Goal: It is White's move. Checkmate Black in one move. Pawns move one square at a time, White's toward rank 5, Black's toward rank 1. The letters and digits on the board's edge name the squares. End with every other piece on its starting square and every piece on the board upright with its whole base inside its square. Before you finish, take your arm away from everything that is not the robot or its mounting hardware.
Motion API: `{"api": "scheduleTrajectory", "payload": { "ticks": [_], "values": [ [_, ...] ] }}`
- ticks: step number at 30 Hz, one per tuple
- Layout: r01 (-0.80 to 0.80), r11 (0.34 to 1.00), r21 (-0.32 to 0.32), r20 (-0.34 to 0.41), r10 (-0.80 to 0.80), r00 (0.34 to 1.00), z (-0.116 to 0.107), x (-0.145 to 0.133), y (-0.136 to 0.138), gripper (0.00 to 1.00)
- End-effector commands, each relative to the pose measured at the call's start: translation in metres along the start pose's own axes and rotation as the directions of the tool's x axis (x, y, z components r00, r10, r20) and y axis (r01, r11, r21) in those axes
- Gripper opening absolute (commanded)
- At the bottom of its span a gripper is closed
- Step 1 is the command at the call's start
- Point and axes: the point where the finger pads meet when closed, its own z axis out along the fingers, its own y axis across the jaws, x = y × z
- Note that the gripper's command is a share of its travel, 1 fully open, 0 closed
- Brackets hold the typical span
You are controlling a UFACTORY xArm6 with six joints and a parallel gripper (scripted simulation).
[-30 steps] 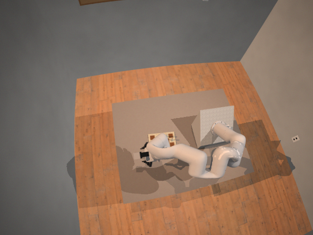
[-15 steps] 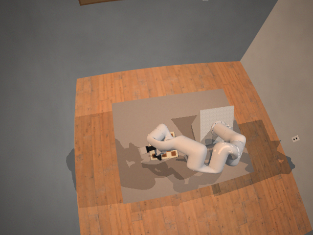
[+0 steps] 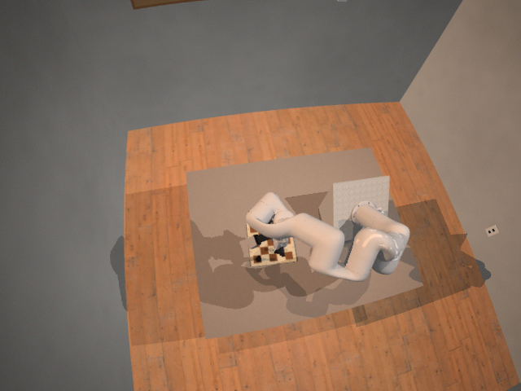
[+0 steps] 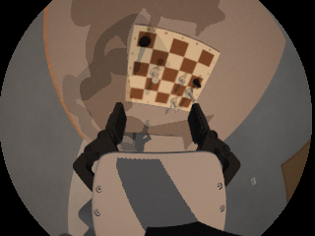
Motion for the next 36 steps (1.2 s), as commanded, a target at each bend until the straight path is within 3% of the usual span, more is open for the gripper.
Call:
{"api": "scheduleTrajectory", "payload": {
  "ticks": [1,14,18,24,25,36],
  "values": [
    [0.006,1.0,0.018,0.03,-0.007,1.0,-0.006,-0.01,0.0,1.0],
    [0.006,1.0,0.018,0.03,-0.007,1.0,-0.005,-0.01,0.0,1.0],
    [0.005,1.0,0.017,0.031,-0.006,1.0,0.015,-0.011,0.0,1.0],
    [0.004,1.0,0.016,0.032,-0.005,0.999,0.029,-0.012,0.0,1.0],
    [0.004,1.0,0.016,0.032,-0.005,0.999,0.029,-0.012,0.0,0.42],
    [0.004,1.0,0.016,0.032,-0.005,0.999,0.029,-0.012,0.0,0.42]
  ]
}}
